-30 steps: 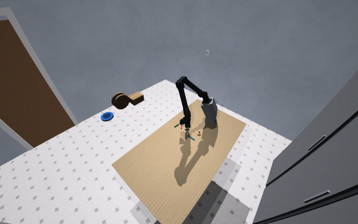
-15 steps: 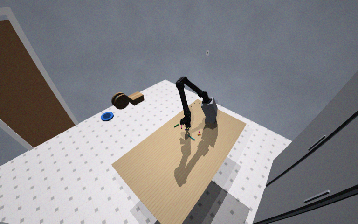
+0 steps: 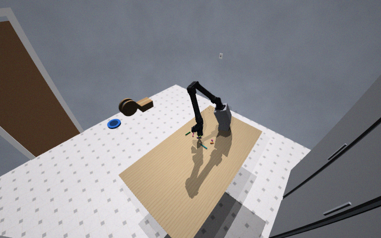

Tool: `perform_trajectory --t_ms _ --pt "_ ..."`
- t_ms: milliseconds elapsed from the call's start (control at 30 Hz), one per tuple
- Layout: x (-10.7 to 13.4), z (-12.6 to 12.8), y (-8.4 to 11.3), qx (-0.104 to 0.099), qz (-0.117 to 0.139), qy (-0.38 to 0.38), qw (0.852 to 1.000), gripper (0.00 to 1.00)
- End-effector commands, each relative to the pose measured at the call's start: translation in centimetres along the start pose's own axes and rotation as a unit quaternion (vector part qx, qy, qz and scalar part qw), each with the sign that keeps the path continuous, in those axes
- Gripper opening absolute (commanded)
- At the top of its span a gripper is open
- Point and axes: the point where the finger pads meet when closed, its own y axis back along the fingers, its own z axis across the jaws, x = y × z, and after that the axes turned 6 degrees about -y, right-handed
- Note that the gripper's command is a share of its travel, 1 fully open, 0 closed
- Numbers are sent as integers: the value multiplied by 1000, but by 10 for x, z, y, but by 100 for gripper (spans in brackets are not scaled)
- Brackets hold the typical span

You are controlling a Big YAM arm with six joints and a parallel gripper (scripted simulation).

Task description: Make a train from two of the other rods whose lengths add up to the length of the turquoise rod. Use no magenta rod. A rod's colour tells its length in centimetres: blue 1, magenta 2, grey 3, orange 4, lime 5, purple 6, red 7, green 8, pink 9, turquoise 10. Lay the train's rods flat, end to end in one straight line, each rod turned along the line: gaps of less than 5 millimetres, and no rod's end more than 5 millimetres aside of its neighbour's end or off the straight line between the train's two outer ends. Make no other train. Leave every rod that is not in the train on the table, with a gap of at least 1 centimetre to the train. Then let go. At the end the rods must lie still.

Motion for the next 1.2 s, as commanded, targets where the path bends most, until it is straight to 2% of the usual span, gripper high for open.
perform_trajectory --t_ms 0,1167 --pt "5 3 -1 -2 0 1 1000 22" --pt "9 3 -1 -1 1 3 1000 22"
